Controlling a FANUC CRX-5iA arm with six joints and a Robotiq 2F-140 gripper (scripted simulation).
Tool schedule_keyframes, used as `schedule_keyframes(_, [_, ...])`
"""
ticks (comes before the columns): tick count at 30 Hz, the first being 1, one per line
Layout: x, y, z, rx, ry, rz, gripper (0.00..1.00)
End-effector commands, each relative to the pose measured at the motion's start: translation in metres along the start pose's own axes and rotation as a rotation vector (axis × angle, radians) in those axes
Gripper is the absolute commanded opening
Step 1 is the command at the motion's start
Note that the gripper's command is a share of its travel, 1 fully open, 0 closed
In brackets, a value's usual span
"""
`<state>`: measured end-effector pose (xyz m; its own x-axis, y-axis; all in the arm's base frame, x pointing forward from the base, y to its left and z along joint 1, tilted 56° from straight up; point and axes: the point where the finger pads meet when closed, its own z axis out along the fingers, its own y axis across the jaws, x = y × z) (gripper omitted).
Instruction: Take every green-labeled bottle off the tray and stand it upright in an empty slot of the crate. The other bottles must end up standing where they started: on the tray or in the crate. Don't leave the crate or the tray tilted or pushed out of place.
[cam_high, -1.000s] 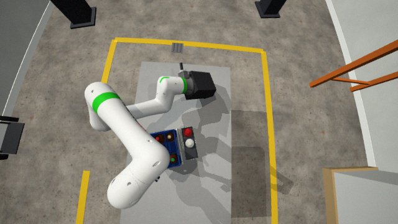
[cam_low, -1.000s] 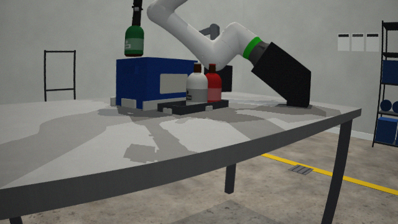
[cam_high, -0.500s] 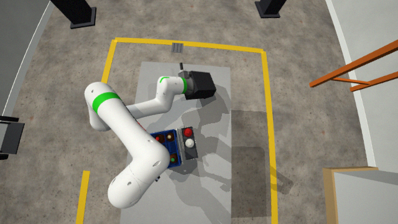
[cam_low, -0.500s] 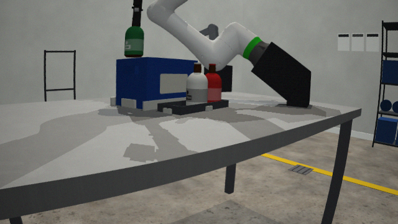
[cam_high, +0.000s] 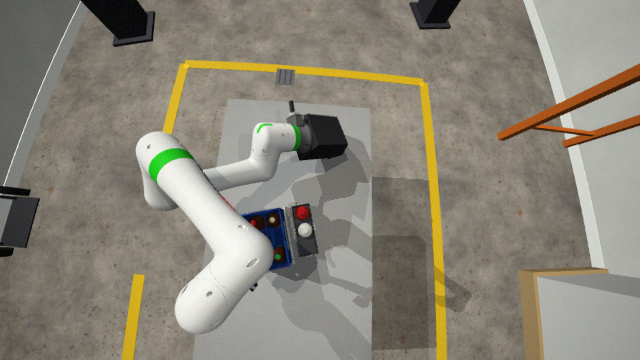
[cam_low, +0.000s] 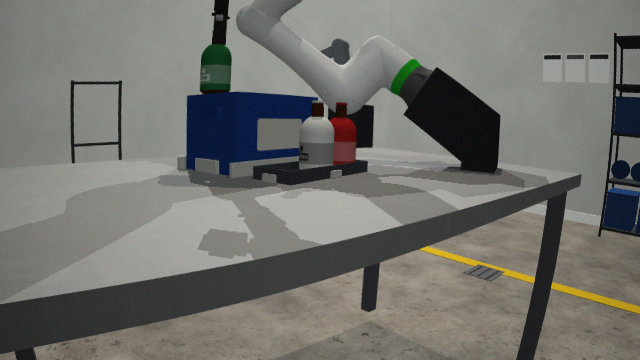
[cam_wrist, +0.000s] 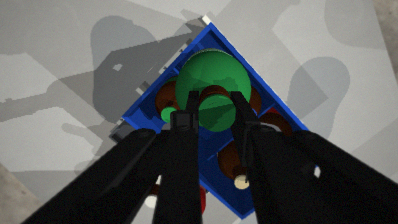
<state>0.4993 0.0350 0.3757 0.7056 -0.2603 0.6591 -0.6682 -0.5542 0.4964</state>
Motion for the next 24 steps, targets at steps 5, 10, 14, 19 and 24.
schedule_keyframes(5, [0.0, 0.0, 0.004, 0.001, 0.001, 0.0, 0.1])
schedule_keyframes(10, [0.0, 0.0, 0.005, 0.001, 0.001, 0.0, 0.1])
schedule_keyframes(14, [0.0, 0.0, 0.008, 0.001, 0.001, 0.0, 0.1])
schedule_keyframes(19, [0.0, 0.0, 0.012, 0.001, 0.001, 0.0, 0.1])
schedule_keyframes(24, [0.0, 0.0, 0.016, 0.001, 0.001, 0.0, 0.1])
